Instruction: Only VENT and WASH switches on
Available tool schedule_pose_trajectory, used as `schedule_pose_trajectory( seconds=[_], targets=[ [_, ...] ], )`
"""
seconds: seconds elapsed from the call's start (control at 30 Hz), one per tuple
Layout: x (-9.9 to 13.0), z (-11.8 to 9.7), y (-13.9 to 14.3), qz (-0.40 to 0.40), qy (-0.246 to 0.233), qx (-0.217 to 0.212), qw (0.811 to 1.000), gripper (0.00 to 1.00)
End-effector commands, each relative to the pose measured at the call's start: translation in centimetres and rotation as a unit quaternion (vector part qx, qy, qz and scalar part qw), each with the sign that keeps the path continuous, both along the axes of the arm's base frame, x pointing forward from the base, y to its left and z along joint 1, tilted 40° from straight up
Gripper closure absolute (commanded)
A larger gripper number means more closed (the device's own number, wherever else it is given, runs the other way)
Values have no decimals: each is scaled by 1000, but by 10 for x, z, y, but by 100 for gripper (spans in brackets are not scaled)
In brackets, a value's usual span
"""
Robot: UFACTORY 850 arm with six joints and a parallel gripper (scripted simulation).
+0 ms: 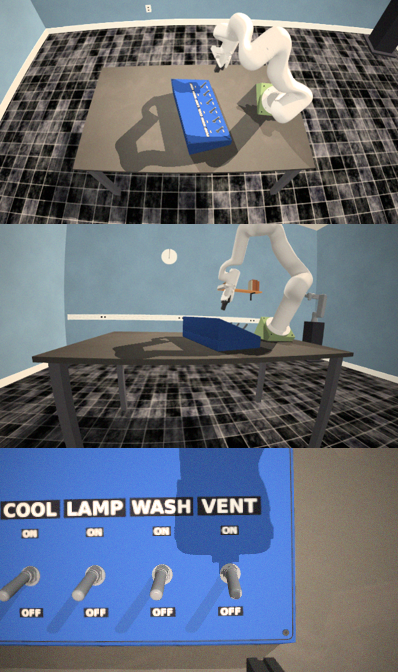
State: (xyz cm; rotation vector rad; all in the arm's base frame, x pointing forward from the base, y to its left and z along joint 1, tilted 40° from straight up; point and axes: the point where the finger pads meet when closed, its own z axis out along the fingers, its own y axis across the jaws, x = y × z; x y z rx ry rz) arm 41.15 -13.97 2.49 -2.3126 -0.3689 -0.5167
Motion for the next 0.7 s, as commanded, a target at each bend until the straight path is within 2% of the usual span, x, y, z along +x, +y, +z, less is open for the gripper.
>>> schedule_pose_trajectory(
  seconds=[0.0,0.27,0.67],
  targets=[
    [2,-2,2,0,-1,-1,1000,100],
    [5,-10,10,0,-1,-1,1000,100],
    [14,-35,37,0,-1,-1,1000,100]
  ],
)
